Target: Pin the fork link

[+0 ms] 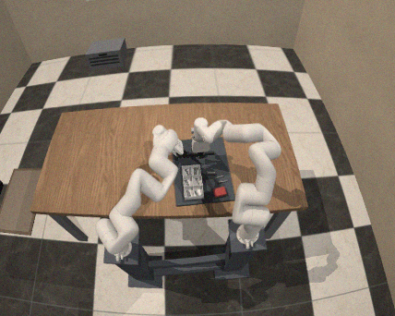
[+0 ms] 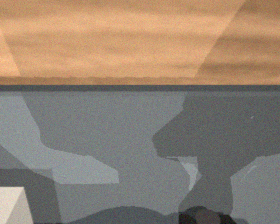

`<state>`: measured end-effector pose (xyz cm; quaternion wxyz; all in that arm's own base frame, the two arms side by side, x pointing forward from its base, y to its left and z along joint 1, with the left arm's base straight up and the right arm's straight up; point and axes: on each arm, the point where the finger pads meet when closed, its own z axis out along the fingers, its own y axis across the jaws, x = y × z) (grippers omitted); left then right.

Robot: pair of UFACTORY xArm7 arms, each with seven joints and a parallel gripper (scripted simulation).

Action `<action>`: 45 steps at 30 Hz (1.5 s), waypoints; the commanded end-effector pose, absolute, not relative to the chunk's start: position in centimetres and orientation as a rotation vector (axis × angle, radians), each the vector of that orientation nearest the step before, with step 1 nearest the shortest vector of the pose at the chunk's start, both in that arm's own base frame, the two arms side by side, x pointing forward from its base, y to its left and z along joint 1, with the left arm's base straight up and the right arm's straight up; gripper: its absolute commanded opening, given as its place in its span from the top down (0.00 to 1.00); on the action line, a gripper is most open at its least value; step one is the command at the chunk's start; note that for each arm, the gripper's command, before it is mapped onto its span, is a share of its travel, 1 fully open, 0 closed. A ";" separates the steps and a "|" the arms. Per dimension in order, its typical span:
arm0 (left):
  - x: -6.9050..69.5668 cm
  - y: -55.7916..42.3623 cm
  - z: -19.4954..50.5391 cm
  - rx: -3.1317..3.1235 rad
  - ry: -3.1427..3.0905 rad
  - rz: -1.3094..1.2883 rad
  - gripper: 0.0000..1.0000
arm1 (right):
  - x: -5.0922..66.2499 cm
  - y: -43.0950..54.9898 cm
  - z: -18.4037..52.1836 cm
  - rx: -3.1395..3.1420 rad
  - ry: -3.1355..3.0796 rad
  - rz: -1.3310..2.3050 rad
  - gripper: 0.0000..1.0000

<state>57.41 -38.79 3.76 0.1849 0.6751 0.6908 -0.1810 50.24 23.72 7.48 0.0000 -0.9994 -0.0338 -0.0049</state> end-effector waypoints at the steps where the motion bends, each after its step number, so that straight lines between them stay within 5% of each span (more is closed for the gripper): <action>1: 57.5 -38.8 4.0 1.901 1.943 -0.507 1.00 | 50.2 23.8 7.7 -3.138 -0.107 -0.007 1.00; 45: 57.5 -38.8 4.0 1.901 1.943 -0.507 1.00 | 49.5 23.8 7.4 -3.138 -0.107 -0.007 1.00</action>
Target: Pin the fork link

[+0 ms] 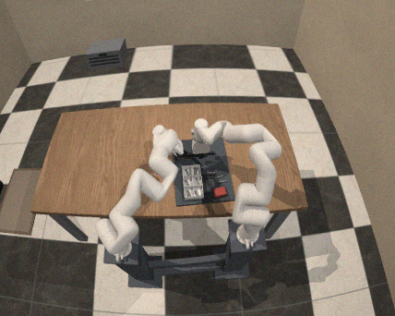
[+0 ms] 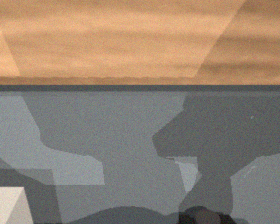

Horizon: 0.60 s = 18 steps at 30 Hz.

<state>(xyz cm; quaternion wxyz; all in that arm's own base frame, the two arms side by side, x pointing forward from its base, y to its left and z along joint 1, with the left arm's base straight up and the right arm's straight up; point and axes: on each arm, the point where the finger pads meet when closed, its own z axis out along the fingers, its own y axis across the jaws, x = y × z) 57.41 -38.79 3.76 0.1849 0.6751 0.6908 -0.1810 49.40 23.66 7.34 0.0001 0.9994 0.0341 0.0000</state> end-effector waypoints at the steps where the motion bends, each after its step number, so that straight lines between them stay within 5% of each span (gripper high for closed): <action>1: 57.5 -38.8 4.0 1.901 1.943 -0.507 1.00 | 49.5 23.8 7.3 3.141 0.107 0.007 1.00; 18: 57.5 -38.8 4.0 1.901 1.943 -0.507 1.00 | 49.5 23.8 5.7 3.141 0.107 0.007 1.00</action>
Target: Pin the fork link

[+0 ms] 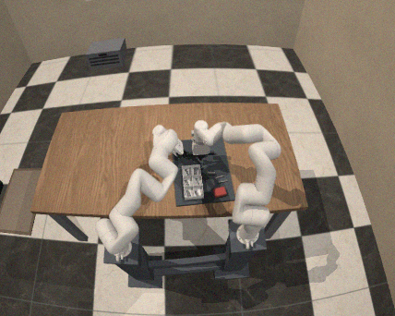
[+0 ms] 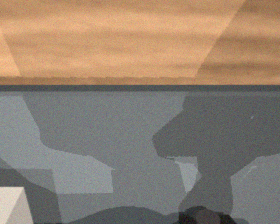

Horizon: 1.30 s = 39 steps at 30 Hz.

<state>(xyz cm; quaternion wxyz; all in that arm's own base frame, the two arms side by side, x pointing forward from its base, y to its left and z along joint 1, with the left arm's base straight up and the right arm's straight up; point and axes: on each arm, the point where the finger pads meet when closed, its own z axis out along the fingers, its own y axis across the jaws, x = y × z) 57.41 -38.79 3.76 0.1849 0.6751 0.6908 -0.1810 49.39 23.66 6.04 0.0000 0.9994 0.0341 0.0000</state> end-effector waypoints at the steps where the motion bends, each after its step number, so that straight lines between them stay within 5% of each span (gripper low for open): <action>1: 57.5 -38.8 4.0 1.901 1.943 -0.507 1.00 | 49.5 23.8 5.6 3.141 0.107 0.007 1.00; 39: 57.5 -38.8 4.0 1.901 1.943 -0.507 1.00 | 49.5 23.8 3.6 3.141 0.107 0.007 1.00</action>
